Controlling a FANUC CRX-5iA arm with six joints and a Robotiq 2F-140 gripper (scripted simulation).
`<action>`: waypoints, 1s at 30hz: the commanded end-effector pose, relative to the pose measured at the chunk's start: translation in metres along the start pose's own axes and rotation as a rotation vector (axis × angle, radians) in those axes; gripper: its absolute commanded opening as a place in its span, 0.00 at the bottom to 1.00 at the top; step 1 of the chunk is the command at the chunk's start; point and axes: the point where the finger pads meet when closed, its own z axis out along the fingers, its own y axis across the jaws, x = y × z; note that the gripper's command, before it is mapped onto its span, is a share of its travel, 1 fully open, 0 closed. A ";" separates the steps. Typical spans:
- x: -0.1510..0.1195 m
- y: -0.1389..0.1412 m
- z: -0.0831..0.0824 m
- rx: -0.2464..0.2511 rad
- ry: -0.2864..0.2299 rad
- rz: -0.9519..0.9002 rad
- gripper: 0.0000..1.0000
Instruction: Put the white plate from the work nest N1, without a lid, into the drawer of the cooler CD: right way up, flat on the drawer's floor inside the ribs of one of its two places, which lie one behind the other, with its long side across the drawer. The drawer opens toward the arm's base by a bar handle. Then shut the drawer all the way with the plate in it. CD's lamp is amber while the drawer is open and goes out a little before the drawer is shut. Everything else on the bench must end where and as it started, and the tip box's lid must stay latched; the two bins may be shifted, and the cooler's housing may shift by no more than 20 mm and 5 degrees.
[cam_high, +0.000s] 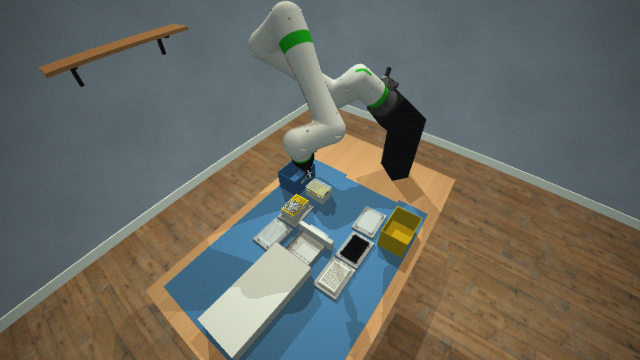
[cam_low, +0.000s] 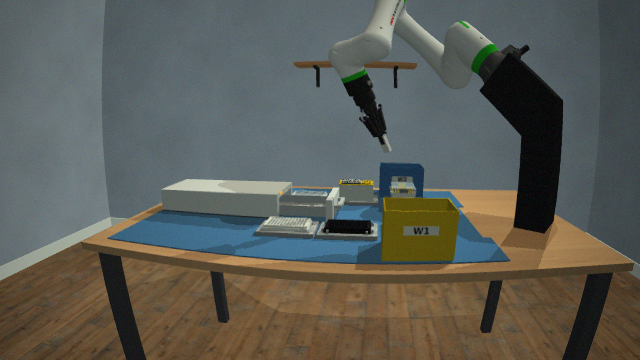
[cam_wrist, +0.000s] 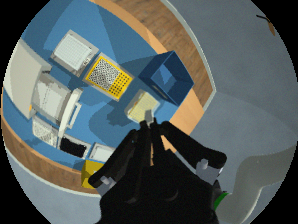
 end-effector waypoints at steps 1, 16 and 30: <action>0.000 -0.013 -0.006 0.034 0.036 -0.054 0.00; -0.012 -0.068 -0.038 0.177 0.181 -0.300 0.00; -0.039 -0.115 -0.070 0.285 0.285 -0.495 0.00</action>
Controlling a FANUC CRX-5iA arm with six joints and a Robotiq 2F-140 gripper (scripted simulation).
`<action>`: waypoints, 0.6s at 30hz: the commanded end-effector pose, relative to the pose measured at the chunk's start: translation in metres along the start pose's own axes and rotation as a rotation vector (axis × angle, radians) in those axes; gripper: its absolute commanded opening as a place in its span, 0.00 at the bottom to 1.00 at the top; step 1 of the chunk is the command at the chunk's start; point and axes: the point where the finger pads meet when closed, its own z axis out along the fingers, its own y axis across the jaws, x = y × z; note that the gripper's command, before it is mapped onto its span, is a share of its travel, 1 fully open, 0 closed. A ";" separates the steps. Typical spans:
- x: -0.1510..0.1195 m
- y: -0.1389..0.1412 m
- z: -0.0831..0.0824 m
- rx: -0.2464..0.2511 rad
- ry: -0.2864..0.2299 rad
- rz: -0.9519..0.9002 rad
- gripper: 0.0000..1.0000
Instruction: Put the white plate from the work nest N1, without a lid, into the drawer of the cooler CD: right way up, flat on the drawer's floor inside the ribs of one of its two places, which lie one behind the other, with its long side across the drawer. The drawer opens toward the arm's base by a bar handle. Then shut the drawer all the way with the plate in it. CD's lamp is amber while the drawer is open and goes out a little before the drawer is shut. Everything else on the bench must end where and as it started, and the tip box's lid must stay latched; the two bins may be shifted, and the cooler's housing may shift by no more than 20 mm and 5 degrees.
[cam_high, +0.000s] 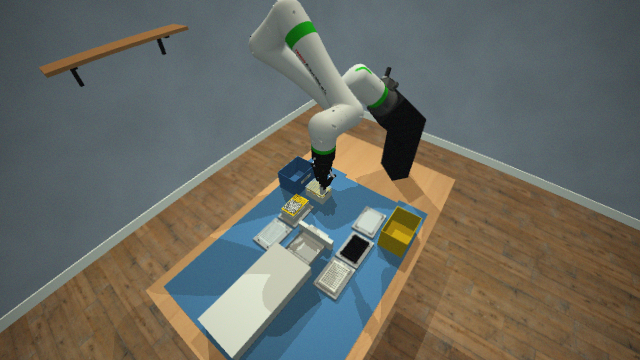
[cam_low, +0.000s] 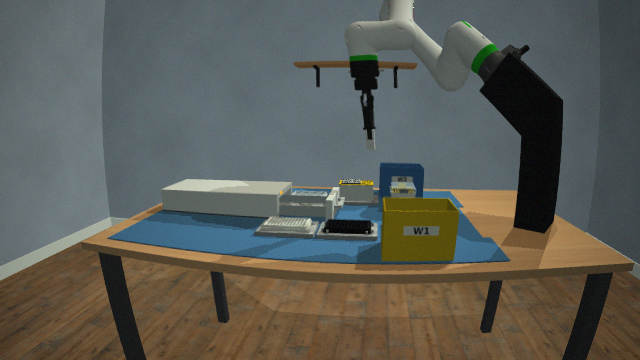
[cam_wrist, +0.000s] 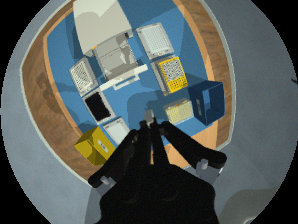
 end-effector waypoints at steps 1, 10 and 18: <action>0.000 -0.006 -0.003 0.020 0.019 -0.034 0.00; -0.003 -0.039 -0.017 0.072 0.066 -0.125 0.00; -0.003 -0.041 -0.018 0.072 0.066 -0.125 0.00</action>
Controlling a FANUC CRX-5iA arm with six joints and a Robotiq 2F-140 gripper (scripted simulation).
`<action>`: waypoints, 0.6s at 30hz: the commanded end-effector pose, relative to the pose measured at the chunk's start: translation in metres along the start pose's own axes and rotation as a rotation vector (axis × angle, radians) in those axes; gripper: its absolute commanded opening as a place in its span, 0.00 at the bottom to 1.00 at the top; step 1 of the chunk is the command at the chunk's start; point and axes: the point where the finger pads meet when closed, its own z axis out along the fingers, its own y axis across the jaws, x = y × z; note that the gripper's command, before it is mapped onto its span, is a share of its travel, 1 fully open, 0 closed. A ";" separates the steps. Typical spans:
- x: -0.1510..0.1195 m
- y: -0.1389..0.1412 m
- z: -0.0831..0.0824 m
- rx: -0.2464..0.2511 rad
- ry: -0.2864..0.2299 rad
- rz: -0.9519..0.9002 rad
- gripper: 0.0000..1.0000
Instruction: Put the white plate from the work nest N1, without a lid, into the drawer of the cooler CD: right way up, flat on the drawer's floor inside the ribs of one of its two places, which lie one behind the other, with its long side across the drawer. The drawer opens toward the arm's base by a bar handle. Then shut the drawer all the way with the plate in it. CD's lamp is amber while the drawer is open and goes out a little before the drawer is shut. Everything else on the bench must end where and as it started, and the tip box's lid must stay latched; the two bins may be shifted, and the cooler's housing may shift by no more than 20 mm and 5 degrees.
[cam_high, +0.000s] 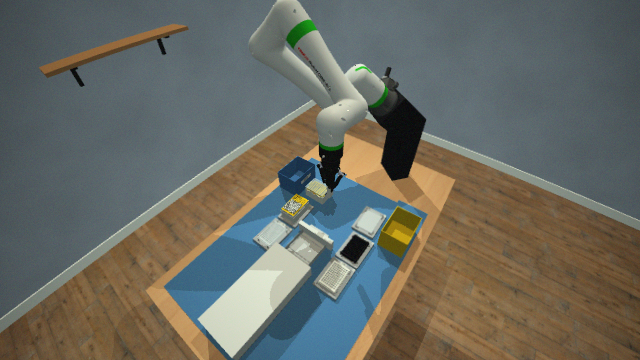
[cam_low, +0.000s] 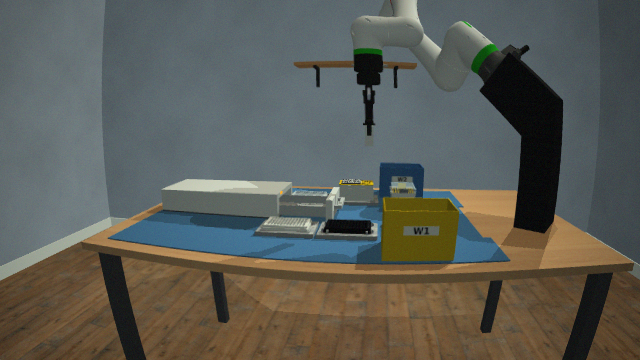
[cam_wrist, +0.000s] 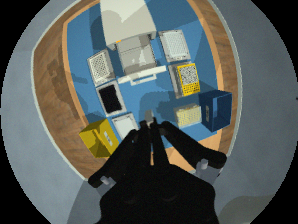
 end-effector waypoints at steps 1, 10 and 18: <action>0.000 0.000 0.000 0.000 0.000 0.000 0.00; 0.009 0.000 0.013 0.000 0.000 0.017 0.87; 0.024 0.000 0.032 0.000 0.000 0.017 0.87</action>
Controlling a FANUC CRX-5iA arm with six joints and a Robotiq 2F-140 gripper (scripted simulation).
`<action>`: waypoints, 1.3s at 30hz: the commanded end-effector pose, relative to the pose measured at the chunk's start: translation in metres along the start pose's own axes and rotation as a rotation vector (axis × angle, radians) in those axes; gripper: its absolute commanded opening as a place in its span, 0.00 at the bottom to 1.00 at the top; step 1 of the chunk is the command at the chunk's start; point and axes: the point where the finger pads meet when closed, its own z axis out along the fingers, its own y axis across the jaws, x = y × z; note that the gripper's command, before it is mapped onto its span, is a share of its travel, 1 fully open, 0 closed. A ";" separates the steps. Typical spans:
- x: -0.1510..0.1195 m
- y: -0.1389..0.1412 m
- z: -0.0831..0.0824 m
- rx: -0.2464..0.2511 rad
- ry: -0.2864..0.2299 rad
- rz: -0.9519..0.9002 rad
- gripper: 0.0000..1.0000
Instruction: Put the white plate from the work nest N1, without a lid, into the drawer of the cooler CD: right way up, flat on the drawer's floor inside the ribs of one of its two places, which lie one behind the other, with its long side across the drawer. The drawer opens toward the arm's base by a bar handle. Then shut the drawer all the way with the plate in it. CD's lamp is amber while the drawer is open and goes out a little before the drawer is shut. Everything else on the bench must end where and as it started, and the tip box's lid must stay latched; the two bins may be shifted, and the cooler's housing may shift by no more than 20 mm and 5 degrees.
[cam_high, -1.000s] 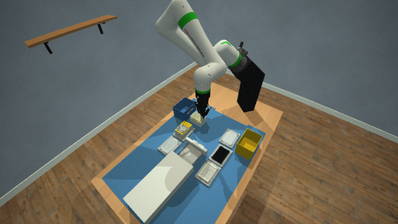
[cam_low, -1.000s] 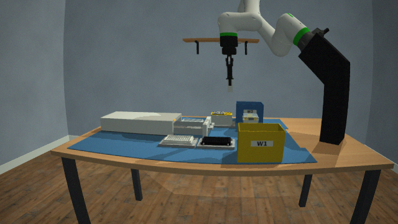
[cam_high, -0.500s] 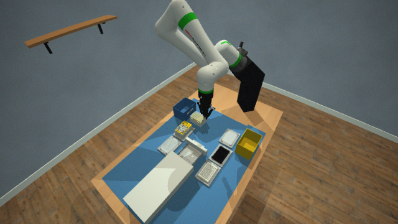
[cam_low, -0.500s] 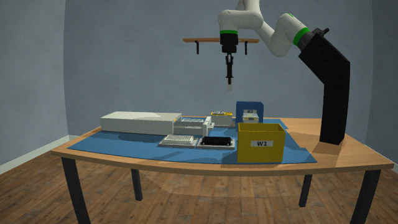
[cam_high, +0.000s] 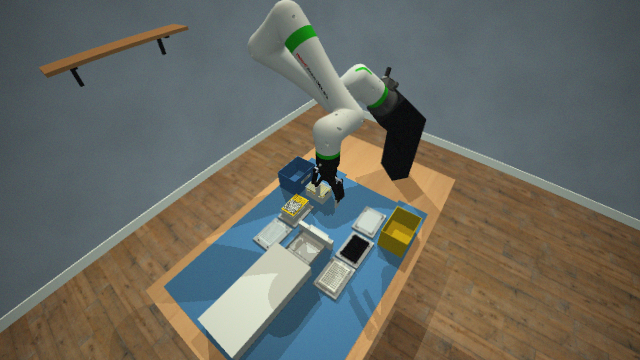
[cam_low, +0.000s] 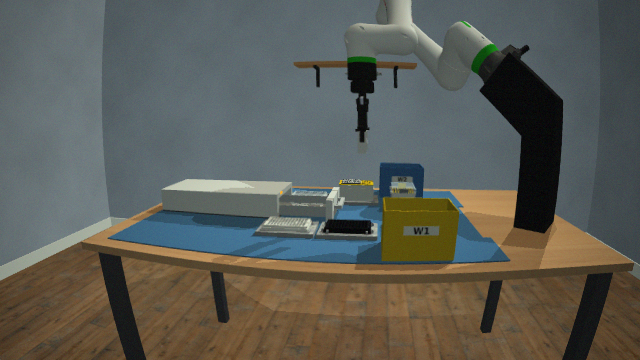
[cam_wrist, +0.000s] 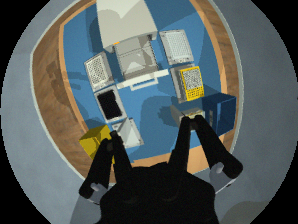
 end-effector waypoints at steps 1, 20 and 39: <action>0.006 0.000 0.008 0.000 0.001 0.000 0.87; 0.046 -0.001 0.063 0.000 0.001 0.000 0.87; 0.066 -0.001 0.092 0.000 0.001 0.000 0.87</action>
